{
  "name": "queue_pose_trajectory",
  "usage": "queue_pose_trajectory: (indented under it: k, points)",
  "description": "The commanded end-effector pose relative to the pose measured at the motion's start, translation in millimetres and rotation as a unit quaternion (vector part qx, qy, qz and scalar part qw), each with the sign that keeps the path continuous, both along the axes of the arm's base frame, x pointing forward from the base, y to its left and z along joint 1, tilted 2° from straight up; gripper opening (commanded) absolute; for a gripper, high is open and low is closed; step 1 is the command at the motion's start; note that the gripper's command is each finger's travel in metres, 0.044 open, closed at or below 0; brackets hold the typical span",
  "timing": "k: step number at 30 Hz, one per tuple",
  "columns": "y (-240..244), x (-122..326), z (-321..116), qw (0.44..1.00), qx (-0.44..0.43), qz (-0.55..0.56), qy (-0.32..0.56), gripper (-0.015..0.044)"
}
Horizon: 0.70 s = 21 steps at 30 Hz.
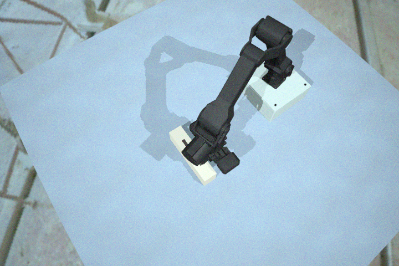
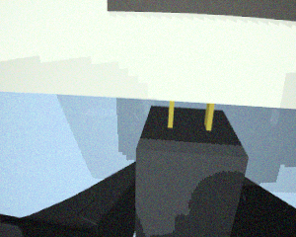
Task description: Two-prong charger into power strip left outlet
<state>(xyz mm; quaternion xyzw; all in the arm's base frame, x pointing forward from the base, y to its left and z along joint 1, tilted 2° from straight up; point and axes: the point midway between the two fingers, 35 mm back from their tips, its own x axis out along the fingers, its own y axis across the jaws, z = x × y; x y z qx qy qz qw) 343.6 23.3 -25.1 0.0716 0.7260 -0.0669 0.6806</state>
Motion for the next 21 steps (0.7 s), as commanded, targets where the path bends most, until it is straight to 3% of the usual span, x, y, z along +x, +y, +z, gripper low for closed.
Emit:
queue_pose_trajectory:
  k: [1, 21]
  points:
    - [0.4, 0.1, 0.5, 1.000, 0.001, 0.001, 0.000, 0.0000]
    - [-0.1, 3.7, 1.3, 1.000, 0.001, 0.001, 0.000, 0.0000]
